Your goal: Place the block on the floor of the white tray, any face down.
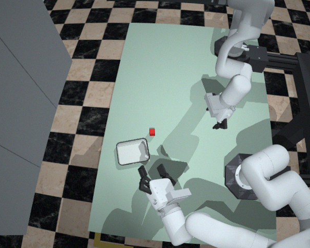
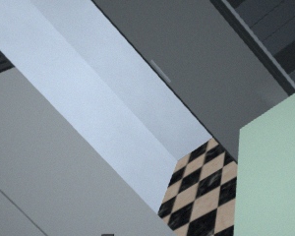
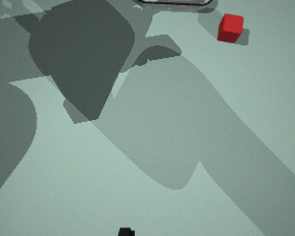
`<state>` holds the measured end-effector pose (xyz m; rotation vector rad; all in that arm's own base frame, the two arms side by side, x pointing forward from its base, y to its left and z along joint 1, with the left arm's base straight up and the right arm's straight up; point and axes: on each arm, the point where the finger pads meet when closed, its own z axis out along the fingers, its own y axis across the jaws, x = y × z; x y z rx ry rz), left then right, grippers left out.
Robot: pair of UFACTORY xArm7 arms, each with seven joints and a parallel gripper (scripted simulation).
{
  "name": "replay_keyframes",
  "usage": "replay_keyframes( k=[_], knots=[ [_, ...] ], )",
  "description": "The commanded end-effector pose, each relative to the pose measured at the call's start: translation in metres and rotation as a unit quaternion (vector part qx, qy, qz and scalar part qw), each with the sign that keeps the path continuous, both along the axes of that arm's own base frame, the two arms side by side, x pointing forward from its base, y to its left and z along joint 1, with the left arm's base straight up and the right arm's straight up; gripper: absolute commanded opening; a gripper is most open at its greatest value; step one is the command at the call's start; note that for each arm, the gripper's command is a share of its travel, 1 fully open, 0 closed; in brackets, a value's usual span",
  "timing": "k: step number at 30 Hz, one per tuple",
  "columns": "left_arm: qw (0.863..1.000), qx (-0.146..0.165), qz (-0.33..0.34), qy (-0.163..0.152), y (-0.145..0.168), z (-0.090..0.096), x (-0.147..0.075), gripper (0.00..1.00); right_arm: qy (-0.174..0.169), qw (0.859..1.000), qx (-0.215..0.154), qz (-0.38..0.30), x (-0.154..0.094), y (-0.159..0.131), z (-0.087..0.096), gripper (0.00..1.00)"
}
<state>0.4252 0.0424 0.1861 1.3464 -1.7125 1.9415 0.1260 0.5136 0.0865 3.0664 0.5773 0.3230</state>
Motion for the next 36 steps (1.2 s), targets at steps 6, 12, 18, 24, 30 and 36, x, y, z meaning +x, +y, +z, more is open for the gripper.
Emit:
replay_keyframes(
  k=[6,12,18,24,30,36],
  knots=[
    [1.000,0.009,-0.008,-0.004,-0.004,-0.002,0.001,0.52,0.000,1.000,0.003,0.000,0.000,0.002,0.003,1.00],
    [0.991,0.091,-0.092,-0.045,-0.042,-0.040,0.009,0.52,0.000,1.000,0.003,0.000,0.000,0.002,0.003,1.00],
    [0.966,0.166,-0.179,-0.091,-0.078,-0.078,0.013,0.52,0.000,1.000,0.003,0.000,0.000,0.002,0.003,1.00],
    [0.917,0.243,-0.280,-0.150,-0.119,-0.126,0.012,0.52,0.000,1.000,0.003,0.000,0.000,0.002,0.003,1.00],
    [0.852,0.304,-0.373,-0.208,-0.145,-0.160,0.010,0.52,0.000,1.000,0.003,0.000,0.000,0.002,0.003,1.00],
    [0.800,0.338,-0.429,-0.250,-0.169,-0.193,0.009,0.52,0.000,1.000,0.003,0.000,0.000,0.002,0.003,1.00]
  ],
)
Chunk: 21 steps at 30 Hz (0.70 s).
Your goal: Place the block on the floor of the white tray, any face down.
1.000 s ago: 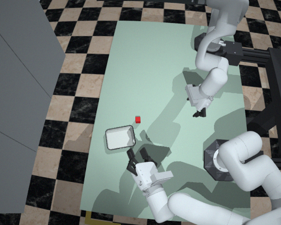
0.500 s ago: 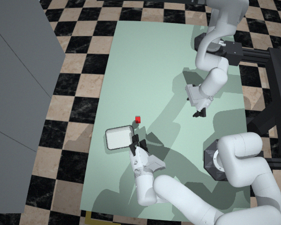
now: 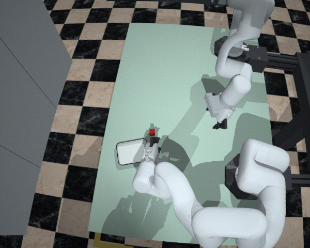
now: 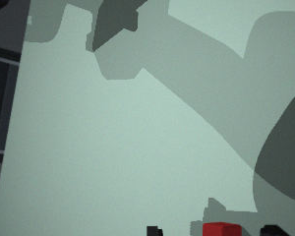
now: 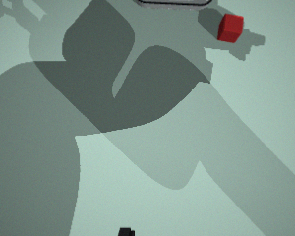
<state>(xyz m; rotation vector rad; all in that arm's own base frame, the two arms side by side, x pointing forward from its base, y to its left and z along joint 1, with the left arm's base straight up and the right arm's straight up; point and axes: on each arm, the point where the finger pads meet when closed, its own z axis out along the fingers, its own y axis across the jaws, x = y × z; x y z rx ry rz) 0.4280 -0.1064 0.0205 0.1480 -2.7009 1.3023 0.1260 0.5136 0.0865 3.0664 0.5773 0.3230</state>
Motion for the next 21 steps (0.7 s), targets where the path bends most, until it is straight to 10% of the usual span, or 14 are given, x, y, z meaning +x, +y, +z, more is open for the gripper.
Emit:
replay_keyframes(
  k=[1,17,18,21],
  knots=[
    [0.990,0.064,-0.113,-0.052,-0.032,-0.043,0.006,0.52,0.000,1.000,0.003,0.000,0.000,0.002,0.003,1.00],
    [0.897,0.182,-0.359,-0.183,-0.070,-0.092,0.013,0.52,0.000,1.000,0.003,0.000,0.000,0.002,0.003,1.00],
    [0.864,0.204,-0.410,-0.211,-0.078,-0.100,0.016,0.52,0.000,1.000,0.003,0.000,0.000,0.002,0.003,1.00],
    [0.832,0.218,-0.451,-0.238,-0.095,-0.112,0.023,0.52,0.000,1.000,0.003,0.000,0.000,0.002,0.003,1.00]
  ],
)
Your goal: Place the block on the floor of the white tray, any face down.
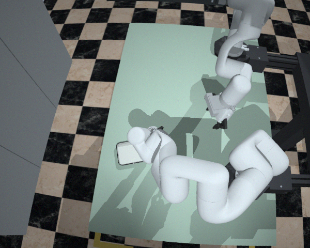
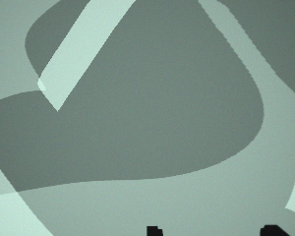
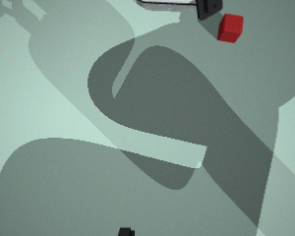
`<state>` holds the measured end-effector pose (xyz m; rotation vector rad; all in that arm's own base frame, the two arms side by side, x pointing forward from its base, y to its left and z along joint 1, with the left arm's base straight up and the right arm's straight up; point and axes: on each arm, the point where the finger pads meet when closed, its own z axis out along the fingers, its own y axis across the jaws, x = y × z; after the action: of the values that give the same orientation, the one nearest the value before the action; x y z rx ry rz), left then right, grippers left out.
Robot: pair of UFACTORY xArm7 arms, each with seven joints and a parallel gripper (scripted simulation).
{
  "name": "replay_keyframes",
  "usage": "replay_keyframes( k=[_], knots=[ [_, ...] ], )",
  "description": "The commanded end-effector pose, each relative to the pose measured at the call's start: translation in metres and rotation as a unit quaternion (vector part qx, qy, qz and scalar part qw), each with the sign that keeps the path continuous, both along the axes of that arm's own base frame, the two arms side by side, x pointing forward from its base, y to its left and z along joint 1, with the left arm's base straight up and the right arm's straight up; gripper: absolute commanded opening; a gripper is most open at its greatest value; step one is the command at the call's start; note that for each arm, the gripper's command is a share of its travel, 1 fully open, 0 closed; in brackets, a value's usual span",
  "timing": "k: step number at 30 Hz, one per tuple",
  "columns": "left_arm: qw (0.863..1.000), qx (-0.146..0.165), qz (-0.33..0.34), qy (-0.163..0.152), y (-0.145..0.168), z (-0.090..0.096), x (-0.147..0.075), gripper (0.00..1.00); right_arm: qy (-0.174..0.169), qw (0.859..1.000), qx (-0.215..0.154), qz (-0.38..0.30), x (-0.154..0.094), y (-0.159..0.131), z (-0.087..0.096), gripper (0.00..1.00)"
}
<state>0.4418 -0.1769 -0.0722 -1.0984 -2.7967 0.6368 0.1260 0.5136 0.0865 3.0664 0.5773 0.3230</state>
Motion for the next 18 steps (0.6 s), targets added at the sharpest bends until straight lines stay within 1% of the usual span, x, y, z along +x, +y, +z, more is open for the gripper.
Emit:
replay_keyframes(
  k=[1,4,6,7,11,13,15,18],
  knots=[
    [0.990,0.054,-0.116,-0.055,-0.024,-0.019,0.010,0.52,0.000,1.000,0.003,0.000,0.000,0.002,0.003,1.00],
    [0.977,0.080,-0.176,-0.085,-0.032,-0.023,0.013,0.52,0.000,1.000,0.003,0.000,0.000,0.002,0.003,1.00],
    [0.966,0.093,-0.216,-0.107,-0.046,-0.028,0.020,0.52,0.000,1.000,0.003,0.000,0.000,0.002,0.003,1.00],
    [0.960,0.102,-0.235,-0.117,-0.046,-0.028,0.020,0.52,0.000,1.000,0.003,0.000,0.000,0.002,0.003,1.00],
    [0.929,0.130,-0.309,-0.156,-0.063,-0.032,0.028,0.52,0.000,1.000,0.003,0.000,0.000,0.002,0.003,1.00],
    [0.929,0.130,-0.309,-0.156,-0.063,-0.032,0.028,0.52,0.000,1.000,0.003,0.000,0.000,0.002,0.003,1.00],
    [0.924,0.134,-0.319,-0.161,-0.065,-0.032,0.029,0.52,0.000,1.000,0.003,0.000,0.000,0.002,0.003,1.00],
    [0.923,0.134,-0.321,-0.162,-0.066,-0.032,0.029,0.52,0.000,1.000,0.003,0.000,0.000,0.002,0.003,1.00]
  ],
)
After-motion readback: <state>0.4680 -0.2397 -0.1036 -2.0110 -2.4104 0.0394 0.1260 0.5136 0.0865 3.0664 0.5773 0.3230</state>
